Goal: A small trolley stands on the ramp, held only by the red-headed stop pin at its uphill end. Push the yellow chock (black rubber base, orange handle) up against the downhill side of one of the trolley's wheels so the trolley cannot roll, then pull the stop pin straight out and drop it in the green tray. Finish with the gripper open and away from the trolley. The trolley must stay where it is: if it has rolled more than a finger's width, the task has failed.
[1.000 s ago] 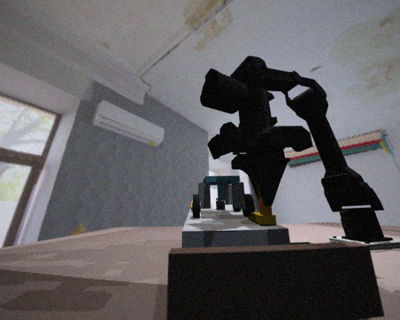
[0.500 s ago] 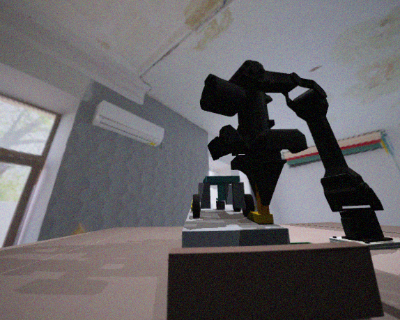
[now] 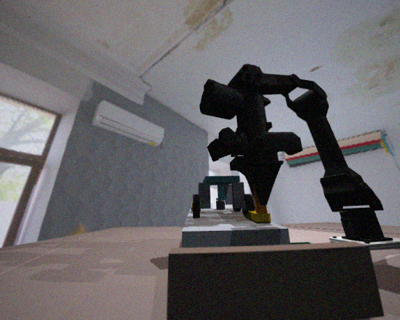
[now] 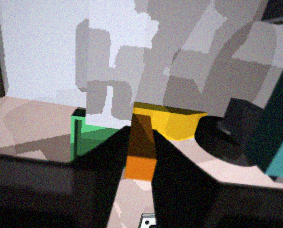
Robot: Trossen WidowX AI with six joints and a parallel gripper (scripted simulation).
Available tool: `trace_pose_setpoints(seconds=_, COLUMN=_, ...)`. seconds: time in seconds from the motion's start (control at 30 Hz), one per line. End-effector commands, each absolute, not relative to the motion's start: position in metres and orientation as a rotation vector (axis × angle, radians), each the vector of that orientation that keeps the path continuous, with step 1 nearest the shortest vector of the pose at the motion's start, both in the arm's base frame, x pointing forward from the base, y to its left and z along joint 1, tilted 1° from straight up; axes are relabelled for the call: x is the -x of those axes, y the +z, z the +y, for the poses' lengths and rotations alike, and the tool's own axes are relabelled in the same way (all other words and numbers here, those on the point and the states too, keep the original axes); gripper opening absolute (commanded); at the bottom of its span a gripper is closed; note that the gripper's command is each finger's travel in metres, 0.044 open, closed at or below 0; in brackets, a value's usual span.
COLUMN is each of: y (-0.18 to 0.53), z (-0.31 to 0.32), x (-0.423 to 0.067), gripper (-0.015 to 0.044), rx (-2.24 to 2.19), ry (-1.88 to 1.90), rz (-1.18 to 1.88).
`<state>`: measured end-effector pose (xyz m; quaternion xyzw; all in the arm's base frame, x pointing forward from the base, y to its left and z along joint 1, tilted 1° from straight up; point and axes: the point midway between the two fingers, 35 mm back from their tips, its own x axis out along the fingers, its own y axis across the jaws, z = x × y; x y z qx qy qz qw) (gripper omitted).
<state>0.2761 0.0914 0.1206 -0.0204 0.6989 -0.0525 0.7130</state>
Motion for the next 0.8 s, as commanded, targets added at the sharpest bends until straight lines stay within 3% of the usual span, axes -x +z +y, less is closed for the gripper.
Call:
trace_pose_setpoints(seconds=0.0, y=0.1219, z=0.0857, x=-0.2760, gripper=0.0000, rx=0.047, ry=-0.122, rz=1.544)
trace_pose_setpoints(seconds=0.33, y=0.1207, z=0.0907, x=-0.2761, gripper=0.0000, rx=0.044, ry=-0.114, rz=1.549)
trace_pose_setpoints(seconds=0.57, y=0.1207, z=0.0907, x=-0.2761, gripper=0.0184, rx=0.044, ry=-0.114, rz=1.549)
trace_pose_setpoints(seconds=0.77, y=0.1299, z=0.0919, x=-0.2760, gripper=0.0190, rx=0.045, ry=-0.118, rz=1.547)
